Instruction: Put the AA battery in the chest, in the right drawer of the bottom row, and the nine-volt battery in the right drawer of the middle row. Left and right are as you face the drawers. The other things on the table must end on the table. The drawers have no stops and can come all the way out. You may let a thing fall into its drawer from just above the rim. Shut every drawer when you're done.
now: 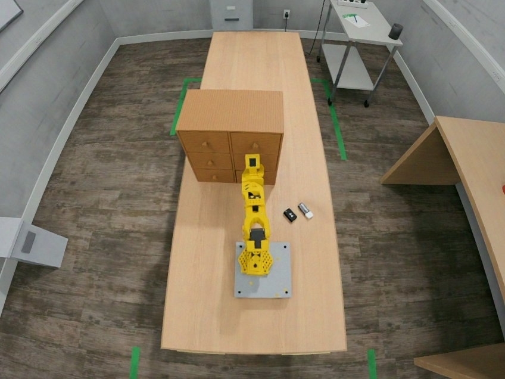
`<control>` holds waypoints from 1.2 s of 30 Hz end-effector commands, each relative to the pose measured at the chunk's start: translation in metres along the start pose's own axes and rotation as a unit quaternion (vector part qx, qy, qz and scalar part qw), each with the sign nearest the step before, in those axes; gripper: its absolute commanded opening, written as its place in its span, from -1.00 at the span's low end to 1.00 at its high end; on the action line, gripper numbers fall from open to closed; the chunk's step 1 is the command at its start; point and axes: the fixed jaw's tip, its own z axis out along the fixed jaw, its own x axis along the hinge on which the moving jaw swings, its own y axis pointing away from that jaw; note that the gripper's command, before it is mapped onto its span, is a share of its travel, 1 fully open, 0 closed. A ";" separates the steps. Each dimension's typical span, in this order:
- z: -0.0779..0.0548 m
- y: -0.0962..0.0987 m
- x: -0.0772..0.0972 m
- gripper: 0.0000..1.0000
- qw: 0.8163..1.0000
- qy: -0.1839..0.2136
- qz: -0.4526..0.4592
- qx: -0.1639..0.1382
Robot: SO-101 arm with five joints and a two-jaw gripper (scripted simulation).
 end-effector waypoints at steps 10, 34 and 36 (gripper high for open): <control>0.002 -0.002 -0.002 -0.57 1.000 0.000 0.004 0.004; 0.001 -0.002 0.001 -0.57 1.000 0.000 0.004 0.004; 0.001 -0.002 0.001 -0.57 1.000 0.000 0.004 0.004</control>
